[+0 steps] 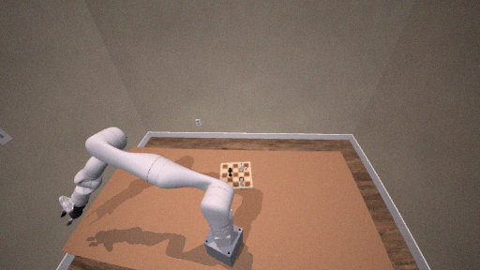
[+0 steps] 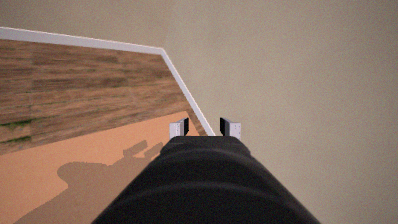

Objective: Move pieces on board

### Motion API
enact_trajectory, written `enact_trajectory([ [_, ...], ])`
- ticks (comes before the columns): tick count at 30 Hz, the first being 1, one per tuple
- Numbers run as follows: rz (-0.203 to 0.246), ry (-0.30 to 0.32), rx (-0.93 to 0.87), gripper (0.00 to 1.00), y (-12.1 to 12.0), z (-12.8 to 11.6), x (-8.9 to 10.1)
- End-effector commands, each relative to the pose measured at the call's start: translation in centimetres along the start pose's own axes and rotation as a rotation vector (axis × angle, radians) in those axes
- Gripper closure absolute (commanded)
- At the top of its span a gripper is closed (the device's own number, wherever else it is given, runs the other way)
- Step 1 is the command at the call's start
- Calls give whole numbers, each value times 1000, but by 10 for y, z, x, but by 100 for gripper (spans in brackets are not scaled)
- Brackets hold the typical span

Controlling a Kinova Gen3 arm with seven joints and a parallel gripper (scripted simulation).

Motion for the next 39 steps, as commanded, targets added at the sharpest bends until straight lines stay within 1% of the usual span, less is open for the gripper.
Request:
enact_trajectory([
  [1,-13,-6,12,0,14,-10,13],
  [2,-13,-8,21,0,17,-15,17],
  [4,-13,-8,21,0,17,-15,17],
  [7,-12,-18,57,0,28,-31,34],
  [10,-9,-32,103,0,41,-53,57],
  [12,-5,-46,138,0,50,-71,75],
  [13,-5,-46,138,0,50,-71,75],
  [15,1,-62,177,0,58,-92,97],
  [16,1,-62,177,0,58,-92,97],
  [18,10,-81,220,0,66,-116,122],
  [21,10,-81,220,0,66,-116,122],
  [24,30,-116,288,0,74,-156,166],
  [25,30,-116,288,0,74,-156,166],
  [26,40,-130,311,0,75,-171,182],
  [27,40,-130,311,0,75,-171,182],
  [28,50,-144,334,0,76,-186,200],
  [29,50,-144,334,0,76,-186,200],
  [30,63,-159,358,0,76,-201,218],
  [31,63,-159,358,0,76,-201,218],
  [32,76,-175,381,0,75,-217,237],
  [39,76,-175,381,0,75,-217,237],
])
Point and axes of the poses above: the point where the finger pads meet when closed, its own x axis back along the fingers, its own y axis across the jaws, z = x × y, the point moved 6 cm from there along x, back along the fingers, and after that the axes turned 5 degrees about -x, right-handed, at the moved point
